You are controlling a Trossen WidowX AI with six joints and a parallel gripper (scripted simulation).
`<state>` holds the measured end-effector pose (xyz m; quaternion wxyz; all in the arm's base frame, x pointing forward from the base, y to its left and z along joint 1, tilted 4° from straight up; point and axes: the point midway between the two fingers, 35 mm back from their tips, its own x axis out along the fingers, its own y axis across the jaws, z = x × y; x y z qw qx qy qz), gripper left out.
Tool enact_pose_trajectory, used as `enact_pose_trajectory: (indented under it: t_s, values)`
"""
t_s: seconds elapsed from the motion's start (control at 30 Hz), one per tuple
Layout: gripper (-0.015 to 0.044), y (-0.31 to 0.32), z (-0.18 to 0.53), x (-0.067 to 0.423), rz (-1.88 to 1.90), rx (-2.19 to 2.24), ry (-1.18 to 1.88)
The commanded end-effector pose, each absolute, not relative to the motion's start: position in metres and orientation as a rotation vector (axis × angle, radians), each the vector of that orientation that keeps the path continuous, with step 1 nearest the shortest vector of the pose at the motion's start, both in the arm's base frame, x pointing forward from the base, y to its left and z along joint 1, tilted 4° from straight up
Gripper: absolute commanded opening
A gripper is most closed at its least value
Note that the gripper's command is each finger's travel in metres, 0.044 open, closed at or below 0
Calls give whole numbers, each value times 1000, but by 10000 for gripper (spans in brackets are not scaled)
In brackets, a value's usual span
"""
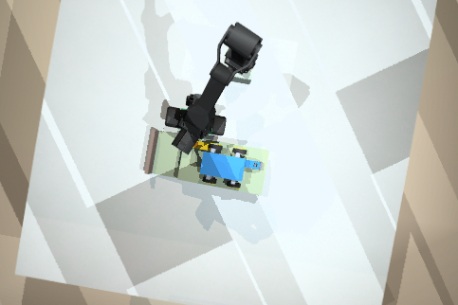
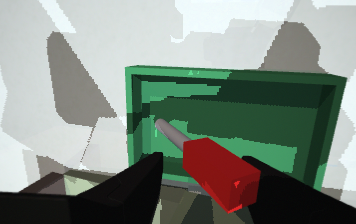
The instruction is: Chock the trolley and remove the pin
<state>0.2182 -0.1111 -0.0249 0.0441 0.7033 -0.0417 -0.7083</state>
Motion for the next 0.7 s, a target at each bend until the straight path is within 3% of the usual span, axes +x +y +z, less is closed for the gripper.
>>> enact_pose_trajectory:
  t_s: [0.0,0.67]
  values:
    - [190,-109,-27,217,-2171,2145,-133]
    - [190,-100,-32,218,-2171,2145,-133]
